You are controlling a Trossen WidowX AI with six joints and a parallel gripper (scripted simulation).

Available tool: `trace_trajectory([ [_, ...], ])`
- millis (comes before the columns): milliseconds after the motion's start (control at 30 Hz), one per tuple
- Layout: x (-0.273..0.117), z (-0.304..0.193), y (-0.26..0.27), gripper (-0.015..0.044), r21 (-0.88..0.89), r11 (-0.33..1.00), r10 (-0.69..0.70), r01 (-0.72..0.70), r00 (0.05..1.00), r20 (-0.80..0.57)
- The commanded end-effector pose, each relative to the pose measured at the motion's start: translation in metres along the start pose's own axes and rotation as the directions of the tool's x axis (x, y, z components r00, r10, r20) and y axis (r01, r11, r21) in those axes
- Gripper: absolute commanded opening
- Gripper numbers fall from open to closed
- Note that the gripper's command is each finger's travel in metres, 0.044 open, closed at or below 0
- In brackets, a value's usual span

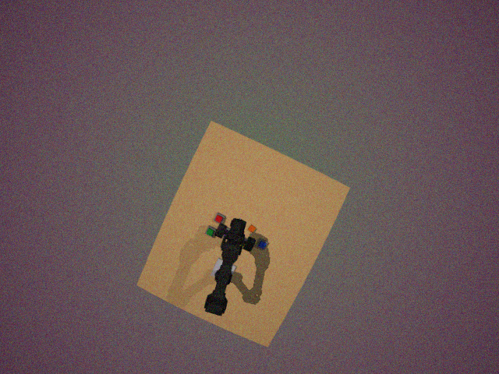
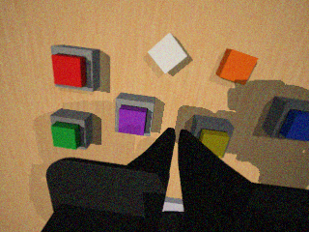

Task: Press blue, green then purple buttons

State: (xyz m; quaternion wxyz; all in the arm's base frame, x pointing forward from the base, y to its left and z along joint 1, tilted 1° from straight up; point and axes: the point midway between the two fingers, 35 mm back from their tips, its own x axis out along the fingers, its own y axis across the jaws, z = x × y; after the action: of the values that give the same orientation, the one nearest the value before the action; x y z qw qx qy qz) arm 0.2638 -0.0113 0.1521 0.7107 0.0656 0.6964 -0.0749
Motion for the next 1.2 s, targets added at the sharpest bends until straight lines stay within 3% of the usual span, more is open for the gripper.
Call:
trace_trajectory([
  [0,-0.001,-0.018,0.047,0.0020,0.004,1.000,0.010,-0.010,1.000,-0.006],
  [300,-0.001,-0.078,0.132,0.0020,0.004,1.000,0.017,-0.017,1.000,-0.014],
  [467,0.001,-0.079,0.134,0.0020,0.004,1.000,0.017,-0.017,1.000,-0.014],
  [667,0.058,-0.080,0.135,0.0020,0.004,1.000,0.017,-0.017,1.000,-0.014],
  [1167,0.076,-0.080,0.135,0.0020,0.004,1.000,0.017,-0.017,1.000,-0.014],
])
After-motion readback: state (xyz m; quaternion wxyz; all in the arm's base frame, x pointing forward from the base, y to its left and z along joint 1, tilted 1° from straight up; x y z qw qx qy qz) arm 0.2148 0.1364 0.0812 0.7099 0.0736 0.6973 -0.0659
